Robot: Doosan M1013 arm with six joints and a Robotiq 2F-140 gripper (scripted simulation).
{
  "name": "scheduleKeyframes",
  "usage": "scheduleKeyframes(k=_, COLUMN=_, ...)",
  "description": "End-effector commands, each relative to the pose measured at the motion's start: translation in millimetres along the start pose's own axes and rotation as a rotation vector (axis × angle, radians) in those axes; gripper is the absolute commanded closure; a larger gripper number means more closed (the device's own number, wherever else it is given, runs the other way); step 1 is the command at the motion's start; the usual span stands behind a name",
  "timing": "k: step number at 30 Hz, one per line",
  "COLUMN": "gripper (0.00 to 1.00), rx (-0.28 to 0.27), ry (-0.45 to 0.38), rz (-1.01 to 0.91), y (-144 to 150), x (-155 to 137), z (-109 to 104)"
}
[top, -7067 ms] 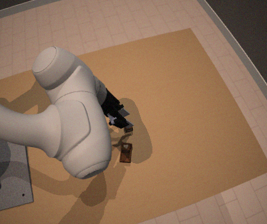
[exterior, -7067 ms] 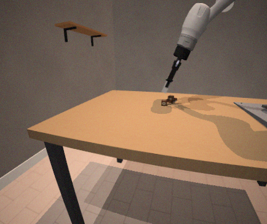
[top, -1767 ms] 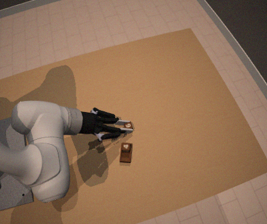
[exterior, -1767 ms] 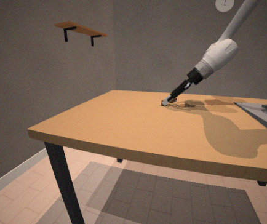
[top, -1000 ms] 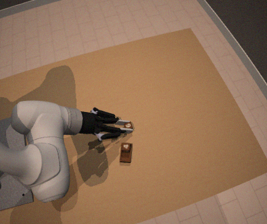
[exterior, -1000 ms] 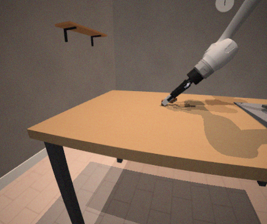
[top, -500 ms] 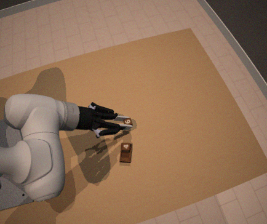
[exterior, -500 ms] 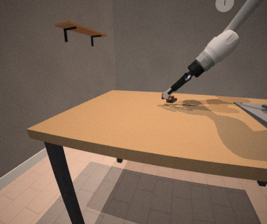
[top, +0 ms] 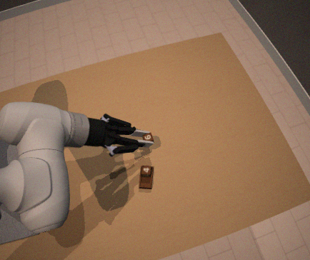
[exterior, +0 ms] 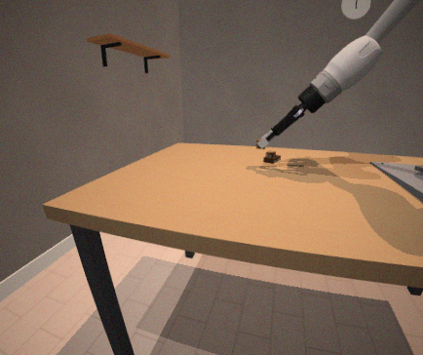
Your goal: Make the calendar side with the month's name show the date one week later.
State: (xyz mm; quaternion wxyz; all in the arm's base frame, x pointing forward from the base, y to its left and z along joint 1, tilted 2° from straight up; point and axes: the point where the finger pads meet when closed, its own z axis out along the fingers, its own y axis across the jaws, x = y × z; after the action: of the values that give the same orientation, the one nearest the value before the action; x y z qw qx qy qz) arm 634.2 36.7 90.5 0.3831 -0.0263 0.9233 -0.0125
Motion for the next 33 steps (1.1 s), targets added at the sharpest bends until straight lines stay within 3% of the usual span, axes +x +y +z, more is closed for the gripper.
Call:
scheduleKeyframes(k=1, gripper=0.76, rx=0.000, ry=0.000, rz=0.000, y=0.0, x=-0.1, z=-0.1)
scheduleKeyframes(k=8, gripper=0.76, rx=-0.004, ry=0.015, rz=0.000, y=1.3, x=-0.3, z=0.9)
scheduleKeyframes(k=15, gripper=0.76, rx=-0.011, ry=0.211, rz=0.000, y=3.6, x=-2.6, z=3.0)
scheduleKeyframes(k=25, gripper=0.76, rx=0.001, ry=0.277, rz=0.000, y=-0.2, x=-7.3, z=1.6)
scheduleKeyframes(k=33, gripper=0.76, rx=0.002, ry=0.474, rz=0.000, y=-0.6, x=-9.4, z=3.8)
